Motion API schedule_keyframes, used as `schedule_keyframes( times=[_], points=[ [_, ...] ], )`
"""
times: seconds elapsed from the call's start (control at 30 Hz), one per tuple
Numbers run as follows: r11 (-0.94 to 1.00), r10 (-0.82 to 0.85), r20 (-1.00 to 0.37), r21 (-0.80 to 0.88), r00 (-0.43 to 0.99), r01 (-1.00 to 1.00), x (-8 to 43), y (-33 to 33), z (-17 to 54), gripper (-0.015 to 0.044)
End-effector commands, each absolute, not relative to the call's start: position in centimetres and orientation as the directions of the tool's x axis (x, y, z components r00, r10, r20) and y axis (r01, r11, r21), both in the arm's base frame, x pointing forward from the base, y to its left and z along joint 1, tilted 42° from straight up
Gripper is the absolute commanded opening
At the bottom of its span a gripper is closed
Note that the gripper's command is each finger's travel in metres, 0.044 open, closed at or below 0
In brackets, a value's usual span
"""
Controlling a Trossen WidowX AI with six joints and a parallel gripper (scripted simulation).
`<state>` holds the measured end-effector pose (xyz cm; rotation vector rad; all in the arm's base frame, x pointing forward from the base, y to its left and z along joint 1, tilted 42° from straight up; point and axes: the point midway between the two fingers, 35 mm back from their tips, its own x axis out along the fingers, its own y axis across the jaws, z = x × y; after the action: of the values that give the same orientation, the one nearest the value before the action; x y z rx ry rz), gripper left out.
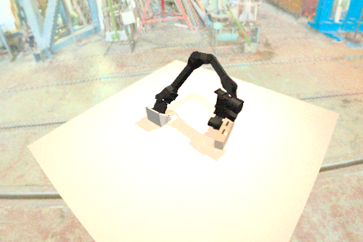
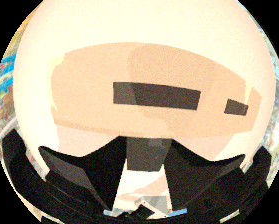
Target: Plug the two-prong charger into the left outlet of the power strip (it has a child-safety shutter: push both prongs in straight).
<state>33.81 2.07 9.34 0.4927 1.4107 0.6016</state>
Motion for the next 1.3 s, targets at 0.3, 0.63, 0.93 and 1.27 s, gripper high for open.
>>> schedule_keyframes(
  times=[0.3, 0.63, 0.93, 1.27],
  points=[
    [0.757, 0.652, -0.756, 0.646, 0.056, -0.094, 33.82, 2.07, 9.36, 0.0],
    [0.757, 0.652, -0.756, 0.646, 0.056, -0.094, 33.82, 2.07, 9.36, 0.0131],
    [0.757, 0.652, -0.756, 0.646, 0.056, -0.094, 33.82, 2.07, 9.36, 0.0367],
    [0.757, 0.652, -0.756, 0.646, 0.059, -0.096, 33.67, 2.07, 9.33, 0.044]
  ],
)
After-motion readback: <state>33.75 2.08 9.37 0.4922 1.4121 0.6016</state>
